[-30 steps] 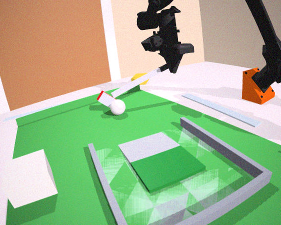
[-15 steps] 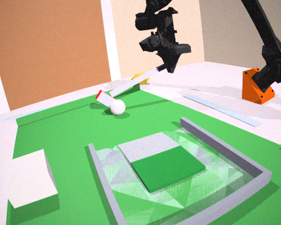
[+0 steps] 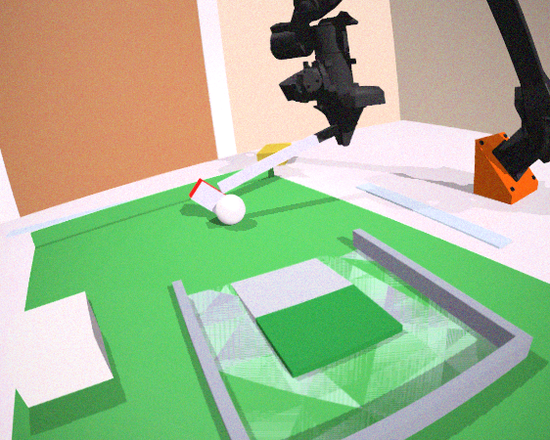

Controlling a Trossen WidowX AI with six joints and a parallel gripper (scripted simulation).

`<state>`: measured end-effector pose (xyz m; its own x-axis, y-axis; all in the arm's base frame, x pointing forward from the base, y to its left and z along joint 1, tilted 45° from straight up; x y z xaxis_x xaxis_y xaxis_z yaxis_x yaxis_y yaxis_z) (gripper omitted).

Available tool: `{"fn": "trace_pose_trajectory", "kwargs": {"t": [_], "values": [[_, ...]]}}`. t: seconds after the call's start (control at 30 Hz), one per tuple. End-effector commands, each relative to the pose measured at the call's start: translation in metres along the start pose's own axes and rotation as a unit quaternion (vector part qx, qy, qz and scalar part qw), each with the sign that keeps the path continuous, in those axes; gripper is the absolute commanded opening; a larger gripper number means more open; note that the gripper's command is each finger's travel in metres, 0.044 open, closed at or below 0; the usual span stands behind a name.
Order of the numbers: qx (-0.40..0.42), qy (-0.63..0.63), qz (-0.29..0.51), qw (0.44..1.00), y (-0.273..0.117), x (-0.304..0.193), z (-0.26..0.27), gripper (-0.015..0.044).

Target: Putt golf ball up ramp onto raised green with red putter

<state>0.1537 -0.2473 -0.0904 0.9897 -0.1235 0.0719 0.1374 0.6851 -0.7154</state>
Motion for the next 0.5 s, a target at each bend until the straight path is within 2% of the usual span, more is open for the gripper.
{"fn": "trace_pose_trajectory", "kwargs": {"t": [0.0, 0.13, 0.3, 0.47], "values": [[-0.004, -0.008, -0.003, 1.000, -0.002, 0.015, 0.043, 0.0000], [-0.002, -0.008, -0.003, 1.000, 0.003, 0.020, 0.087, 0.0000], [-0.002, -0.008, -0.003, 1.000, -0.001, 0.020, 0.089, 0.0000], [-0.002, -0.008, -0.002, 1.000, -0.023, 0.020, 0.088, 0.0000]]}}
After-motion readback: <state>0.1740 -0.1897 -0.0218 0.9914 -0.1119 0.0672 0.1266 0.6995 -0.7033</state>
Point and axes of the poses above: the point midway between the two fingers, 35 mm back from their tips, its own y axis out along the fingers, its own z axis across the jaws, x = y × z, the point moved 2 cm from there along -y, back along the fingers, and after that the axes turned 14 degrees about -y, right-handed, at the moved point
